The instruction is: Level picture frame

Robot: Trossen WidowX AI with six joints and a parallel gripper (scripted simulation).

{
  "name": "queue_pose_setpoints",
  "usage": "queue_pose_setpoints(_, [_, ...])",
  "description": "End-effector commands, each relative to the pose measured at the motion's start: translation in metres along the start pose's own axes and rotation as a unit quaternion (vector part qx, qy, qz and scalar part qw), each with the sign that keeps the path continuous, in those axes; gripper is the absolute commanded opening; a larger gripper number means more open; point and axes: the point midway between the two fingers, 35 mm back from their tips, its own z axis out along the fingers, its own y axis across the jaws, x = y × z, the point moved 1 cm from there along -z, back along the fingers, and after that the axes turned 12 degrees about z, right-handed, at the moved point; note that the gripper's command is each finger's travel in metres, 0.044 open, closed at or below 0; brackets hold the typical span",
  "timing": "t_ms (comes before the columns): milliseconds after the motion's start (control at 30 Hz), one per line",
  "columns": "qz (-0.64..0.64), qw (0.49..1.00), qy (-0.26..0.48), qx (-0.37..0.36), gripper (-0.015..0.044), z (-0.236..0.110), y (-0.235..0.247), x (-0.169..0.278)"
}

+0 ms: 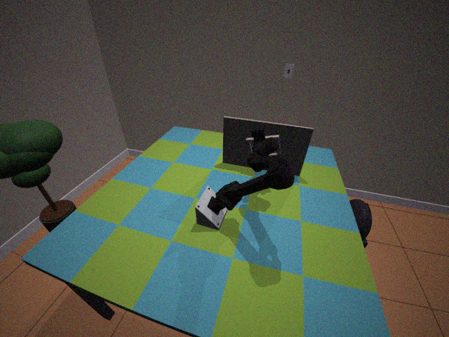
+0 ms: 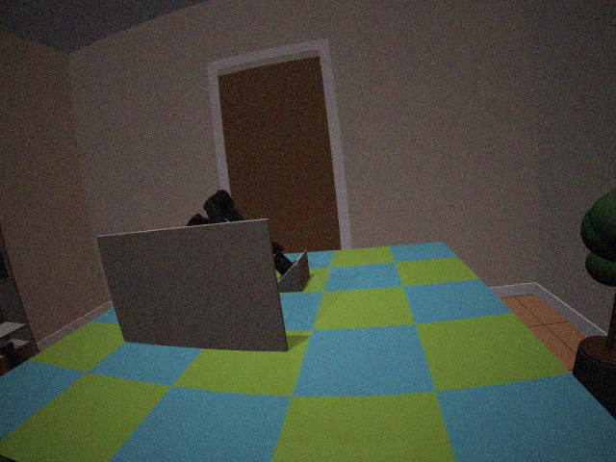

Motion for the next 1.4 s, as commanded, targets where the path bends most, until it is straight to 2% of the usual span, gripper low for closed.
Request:
queue_pose_setpoints(0, [0.002, 1.000, -0.001, -0.004, 0.0000, 0.0002, 0.0017, -0.0005])
queue_pose_setpoints(1367, [0.002, 1.000, -0.001, -0.004, 0.0000, 0.0002, 0.0057, -0.0067])
